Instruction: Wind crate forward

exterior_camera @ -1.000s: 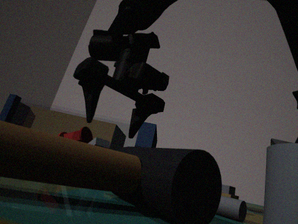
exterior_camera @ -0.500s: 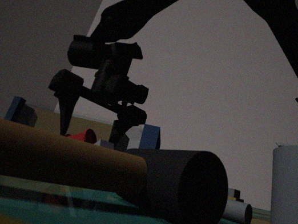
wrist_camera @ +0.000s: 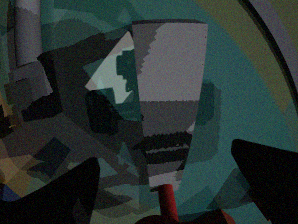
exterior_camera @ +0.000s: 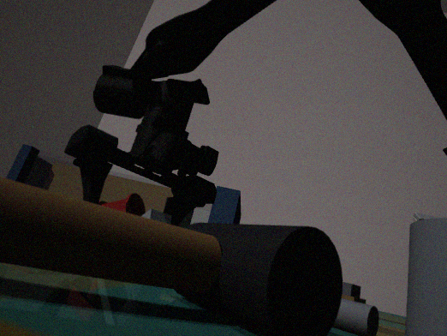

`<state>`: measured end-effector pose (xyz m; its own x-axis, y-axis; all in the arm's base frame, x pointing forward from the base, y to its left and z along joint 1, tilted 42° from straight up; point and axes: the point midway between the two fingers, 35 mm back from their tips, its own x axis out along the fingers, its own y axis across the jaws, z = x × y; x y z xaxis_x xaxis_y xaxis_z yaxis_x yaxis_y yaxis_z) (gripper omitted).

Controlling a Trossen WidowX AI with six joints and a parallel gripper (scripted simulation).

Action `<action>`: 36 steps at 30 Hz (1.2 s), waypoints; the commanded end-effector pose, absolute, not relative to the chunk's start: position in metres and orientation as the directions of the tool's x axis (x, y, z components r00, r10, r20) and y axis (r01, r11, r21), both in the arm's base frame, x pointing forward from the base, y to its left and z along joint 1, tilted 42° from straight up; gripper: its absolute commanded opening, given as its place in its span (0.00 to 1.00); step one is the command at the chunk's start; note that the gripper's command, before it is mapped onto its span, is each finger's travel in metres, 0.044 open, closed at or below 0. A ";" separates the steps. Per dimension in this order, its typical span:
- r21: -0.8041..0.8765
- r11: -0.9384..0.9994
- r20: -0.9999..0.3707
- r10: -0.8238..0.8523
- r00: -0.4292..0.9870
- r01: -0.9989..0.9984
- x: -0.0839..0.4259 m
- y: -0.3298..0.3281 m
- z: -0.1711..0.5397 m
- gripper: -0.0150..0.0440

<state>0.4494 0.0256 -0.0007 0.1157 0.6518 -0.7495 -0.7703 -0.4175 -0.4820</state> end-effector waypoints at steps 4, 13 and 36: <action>-0.477 -0.412 -0.746 0.657 0.110 -0.776 0.449 0.034 -0.010 1.00; -0.483 -0.417 -0.749 0.652 0.116 -0.770 0.451 0.033 -0.008 0.78; -0.483 -0.417 -0.749 0.652 0.116 -0.770 0.451 0.033 -0.008 0.25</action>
